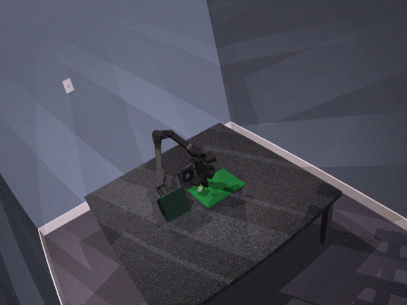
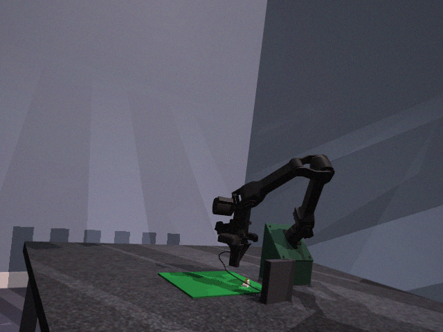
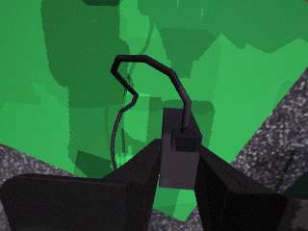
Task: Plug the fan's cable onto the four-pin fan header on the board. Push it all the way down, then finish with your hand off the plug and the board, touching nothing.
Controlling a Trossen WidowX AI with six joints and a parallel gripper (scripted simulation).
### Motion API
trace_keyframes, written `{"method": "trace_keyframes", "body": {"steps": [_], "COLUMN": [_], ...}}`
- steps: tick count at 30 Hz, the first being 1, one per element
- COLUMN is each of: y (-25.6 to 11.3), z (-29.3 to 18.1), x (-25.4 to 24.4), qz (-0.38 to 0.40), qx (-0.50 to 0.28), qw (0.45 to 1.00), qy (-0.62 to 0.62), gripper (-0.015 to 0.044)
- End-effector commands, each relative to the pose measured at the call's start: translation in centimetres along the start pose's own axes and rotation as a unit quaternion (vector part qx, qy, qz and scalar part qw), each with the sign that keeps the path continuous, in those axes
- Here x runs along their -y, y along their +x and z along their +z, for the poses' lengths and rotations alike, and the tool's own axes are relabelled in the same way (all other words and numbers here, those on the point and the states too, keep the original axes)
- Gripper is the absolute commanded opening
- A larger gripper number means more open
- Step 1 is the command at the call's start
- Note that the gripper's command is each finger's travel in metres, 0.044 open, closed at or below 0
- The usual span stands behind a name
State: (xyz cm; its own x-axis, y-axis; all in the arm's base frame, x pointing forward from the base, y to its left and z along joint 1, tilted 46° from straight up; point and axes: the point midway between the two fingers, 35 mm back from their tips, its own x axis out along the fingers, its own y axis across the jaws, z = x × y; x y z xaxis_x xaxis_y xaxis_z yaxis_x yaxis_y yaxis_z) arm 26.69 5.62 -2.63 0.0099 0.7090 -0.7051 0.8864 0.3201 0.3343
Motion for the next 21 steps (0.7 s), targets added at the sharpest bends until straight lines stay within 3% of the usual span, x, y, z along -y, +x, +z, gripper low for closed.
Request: {"method": "trace_keyframes", "body": {"steps": [1,21], "y": [0.0,0.0], "z": [-0.5,-3.0], "x": [-0.2,-0.6], "qz": [0.002,0.001], "qx": [-0.001,-0.003], "qw": [0.998,0.918], "qy": [0.059,0.396], "gripper": [0.0,0.0]}}
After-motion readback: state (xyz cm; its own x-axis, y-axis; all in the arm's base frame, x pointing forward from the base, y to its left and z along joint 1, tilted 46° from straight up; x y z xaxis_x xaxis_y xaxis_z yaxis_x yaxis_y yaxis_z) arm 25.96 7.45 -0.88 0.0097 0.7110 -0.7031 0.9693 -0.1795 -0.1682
